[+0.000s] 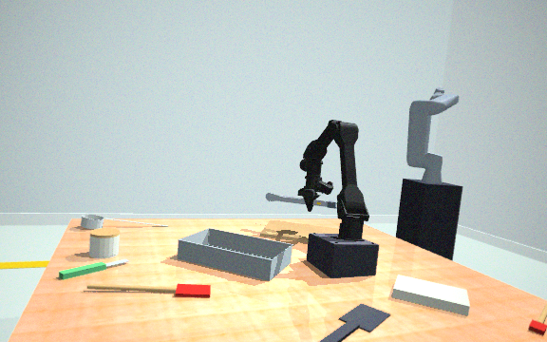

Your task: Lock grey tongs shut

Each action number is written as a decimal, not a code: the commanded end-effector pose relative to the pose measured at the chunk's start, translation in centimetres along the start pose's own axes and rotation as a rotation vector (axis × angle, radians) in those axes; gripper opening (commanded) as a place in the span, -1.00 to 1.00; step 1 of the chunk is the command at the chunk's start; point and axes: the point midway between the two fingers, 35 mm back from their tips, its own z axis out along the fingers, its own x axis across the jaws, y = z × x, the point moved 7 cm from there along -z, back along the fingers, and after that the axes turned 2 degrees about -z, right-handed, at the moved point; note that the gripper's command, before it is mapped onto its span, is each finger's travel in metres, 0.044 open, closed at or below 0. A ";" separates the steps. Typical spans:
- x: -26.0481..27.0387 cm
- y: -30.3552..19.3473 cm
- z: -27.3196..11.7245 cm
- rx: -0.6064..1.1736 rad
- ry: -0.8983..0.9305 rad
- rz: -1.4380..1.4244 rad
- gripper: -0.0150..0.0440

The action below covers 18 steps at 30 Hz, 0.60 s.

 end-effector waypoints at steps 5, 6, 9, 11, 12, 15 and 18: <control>0.0 0.1 1.5 -0.003 0.002 0.002 -1.00; 0.0 0.1 1.6 -0.003 0.002 0.002 -1.00; 0.0 0.1 2.1 -0.003 0.002 0.002 -1.00; -0.1 0.1 2.5 -0.003 0.002 0.002 -1.00; -0.1 0.1 2.6 -0.003 0.002 0.002 -1.00; -0.1 0.1 3.1 -0.004 0.002 0.002 -1.00; -0.2 0.2 3.6 -0.004 0.001 0.002 -1.00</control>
